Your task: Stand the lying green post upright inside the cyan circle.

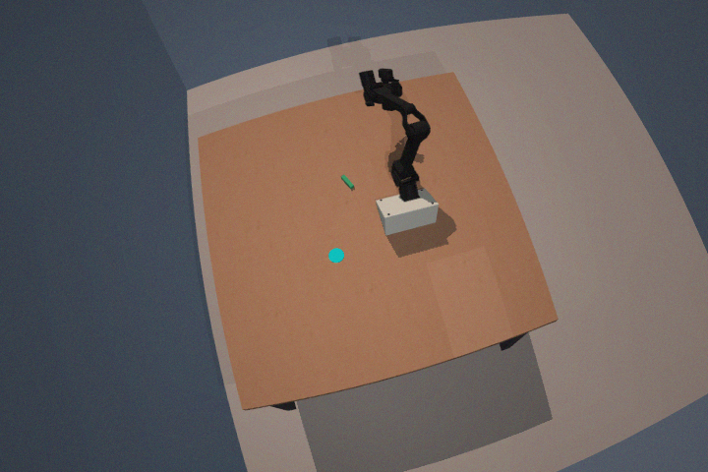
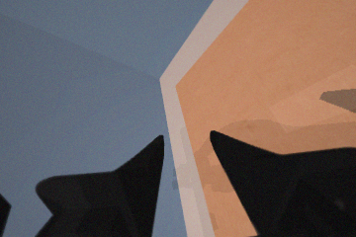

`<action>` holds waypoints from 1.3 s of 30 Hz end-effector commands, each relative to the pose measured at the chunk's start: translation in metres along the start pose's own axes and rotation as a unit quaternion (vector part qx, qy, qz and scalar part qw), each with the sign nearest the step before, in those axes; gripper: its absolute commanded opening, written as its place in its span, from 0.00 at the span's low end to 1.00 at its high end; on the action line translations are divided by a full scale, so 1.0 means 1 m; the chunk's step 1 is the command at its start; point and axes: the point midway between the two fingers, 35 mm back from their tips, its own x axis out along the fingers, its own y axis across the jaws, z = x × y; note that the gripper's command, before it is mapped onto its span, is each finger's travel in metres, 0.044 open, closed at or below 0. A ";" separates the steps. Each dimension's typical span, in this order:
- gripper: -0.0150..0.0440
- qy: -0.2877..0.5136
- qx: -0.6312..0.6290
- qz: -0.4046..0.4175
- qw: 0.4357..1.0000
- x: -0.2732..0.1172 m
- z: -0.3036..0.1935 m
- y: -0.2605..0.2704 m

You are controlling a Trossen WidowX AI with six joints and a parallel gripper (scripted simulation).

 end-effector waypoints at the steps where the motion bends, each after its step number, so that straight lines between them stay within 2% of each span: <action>1: 0.65 0.084 -0.097 -0.040 0.991 -0.013 -0.044 -0.028; 5: 0.65 0.182 -0.212 -0.073 0.957 -0.042 -0.087 -0.065; 10: 0.65 0.297 -0.352 -0.093 0.883 -0.092 -0.124 -0.111; 15: 0.65 0.396 -0.483 -0.089 0.776 -0.152 -0.138 -0.153; 21: 0.65 0.483 -0.622 -0.055 0.614 -0.222 -0.127 -0.195; 27: 0.65 0.525 -0.734 0.006 0.430 -0.281 -0.092 -0.225; 32: 0.65 0.523 -0.803 0.070 0.277 -0.314 -0.053 -0.239; 34: 0.65 0.520 -0.811 0.080 0.256 -0.318 -0.048 -0.241; 39: 0.65 0.521 -0.811 0.079 0.256 -0.317 -0.049 -0.243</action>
